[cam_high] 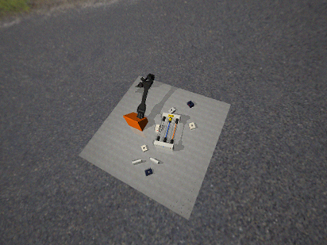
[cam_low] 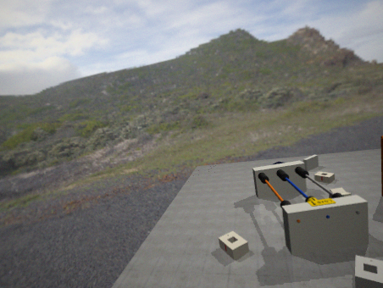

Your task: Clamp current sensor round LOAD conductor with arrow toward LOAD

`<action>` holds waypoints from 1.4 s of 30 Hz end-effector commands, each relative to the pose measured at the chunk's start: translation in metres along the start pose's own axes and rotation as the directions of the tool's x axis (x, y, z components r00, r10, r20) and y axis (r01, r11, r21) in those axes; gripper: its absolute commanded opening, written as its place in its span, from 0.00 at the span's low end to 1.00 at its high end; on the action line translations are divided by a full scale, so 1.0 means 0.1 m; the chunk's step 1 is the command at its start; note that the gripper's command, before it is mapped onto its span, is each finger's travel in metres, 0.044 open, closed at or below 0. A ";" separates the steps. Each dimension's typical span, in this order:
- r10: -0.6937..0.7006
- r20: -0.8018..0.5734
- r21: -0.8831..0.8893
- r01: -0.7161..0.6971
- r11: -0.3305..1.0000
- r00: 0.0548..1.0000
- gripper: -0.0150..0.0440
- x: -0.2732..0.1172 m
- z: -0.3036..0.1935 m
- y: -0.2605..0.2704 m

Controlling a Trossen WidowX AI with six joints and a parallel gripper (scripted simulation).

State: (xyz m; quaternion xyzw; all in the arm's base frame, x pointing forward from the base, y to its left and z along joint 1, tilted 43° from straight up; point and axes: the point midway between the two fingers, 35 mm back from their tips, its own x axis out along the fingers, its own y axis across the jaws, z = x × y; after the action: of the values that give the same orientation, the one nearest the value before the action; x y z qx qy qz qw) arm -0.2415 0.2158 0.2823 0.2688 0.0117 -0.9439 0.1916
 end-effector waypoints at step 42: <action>-0.184 -0.686 -0.014 0.266 -0.964 -0.704 1.00 -4.08 -2.57 2.71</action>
State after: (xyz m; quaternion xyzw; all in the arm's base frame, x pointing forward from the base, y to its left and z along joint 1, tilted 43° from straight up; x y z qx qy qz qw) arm 0.2876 0.1844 0.2819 0.1893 -0.1049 -0.3715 -0.9029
